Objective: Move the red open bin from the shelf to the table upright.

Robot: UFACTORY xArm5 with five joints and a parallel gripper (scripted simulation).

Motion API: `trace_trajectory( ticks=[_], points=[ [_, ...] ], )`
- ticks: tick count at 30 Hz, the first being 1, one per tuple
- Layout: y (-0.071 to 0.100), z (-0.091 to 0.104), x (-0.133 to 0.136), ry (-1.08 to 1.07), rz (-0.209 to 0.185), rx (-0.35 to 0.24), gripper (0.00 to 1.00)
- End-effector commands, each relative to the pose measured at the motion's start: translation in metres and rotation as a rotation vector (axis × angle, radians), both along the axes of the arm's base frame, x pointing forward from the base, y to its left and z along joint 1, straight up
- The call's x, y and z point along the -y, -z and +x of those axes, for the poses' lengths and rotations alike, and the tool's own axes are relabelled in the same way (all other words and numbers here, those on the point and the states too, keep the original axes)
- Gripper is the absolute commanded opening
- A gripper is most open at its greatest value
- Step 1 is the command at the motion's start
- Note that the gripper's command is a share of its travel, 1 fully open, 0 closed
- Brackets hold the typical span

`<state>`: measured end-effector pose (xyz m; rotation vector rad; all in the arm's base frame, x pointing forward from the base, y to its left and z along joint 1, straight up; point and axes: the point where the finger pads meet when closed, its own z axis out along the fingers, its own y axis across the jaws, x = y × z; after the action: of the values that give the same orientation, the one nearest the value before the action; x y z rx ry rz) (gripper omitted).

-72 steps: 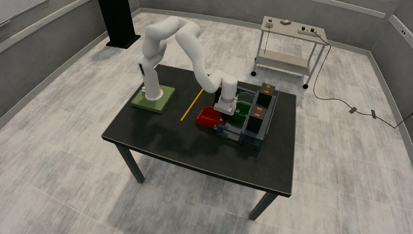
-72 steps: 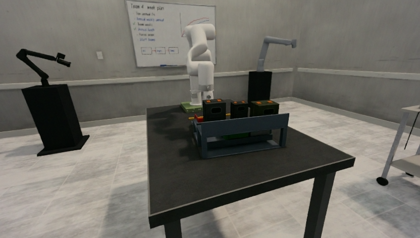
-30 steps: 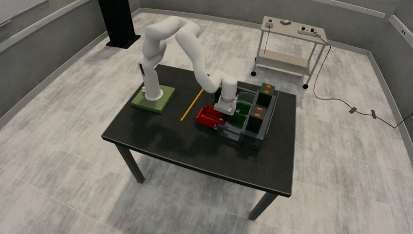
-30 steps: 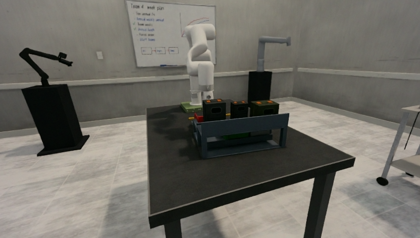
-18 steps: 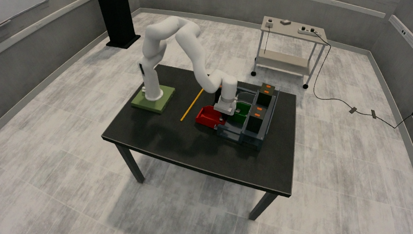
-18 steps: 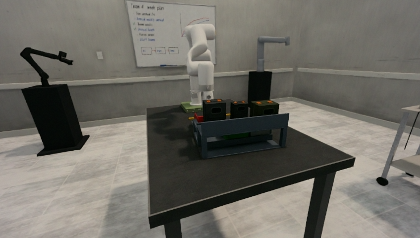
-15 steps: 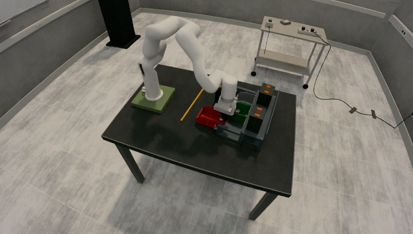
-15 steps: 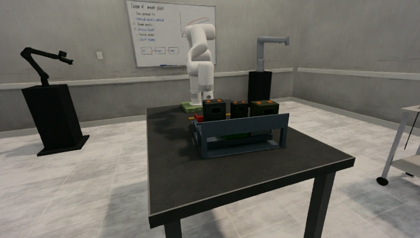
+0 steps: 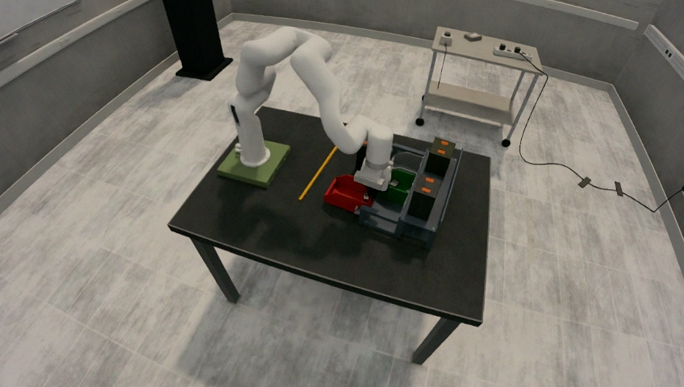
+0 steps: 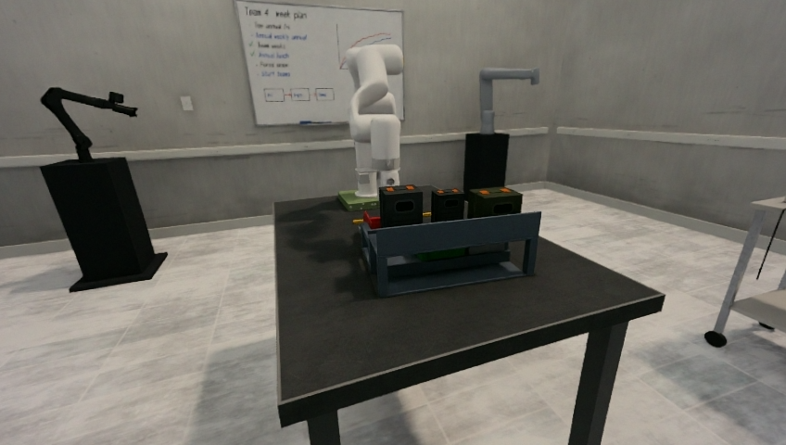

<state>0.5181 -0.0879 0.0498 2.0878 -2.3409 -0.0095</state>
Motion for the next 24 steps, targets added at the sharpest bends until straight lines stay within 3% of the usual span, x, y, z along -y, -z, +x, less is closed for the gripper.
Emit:
trace_trajectory(
  ticks=[1, 24],
  points=[
    [-0.0020, 0.0016, 0.0003, 0.000, -0.001, 0.005, 0.00],
    [-0.0060, 0.0017, 0.0003, 0.000, -0.002, 0.005, 0.00]
  ],
)
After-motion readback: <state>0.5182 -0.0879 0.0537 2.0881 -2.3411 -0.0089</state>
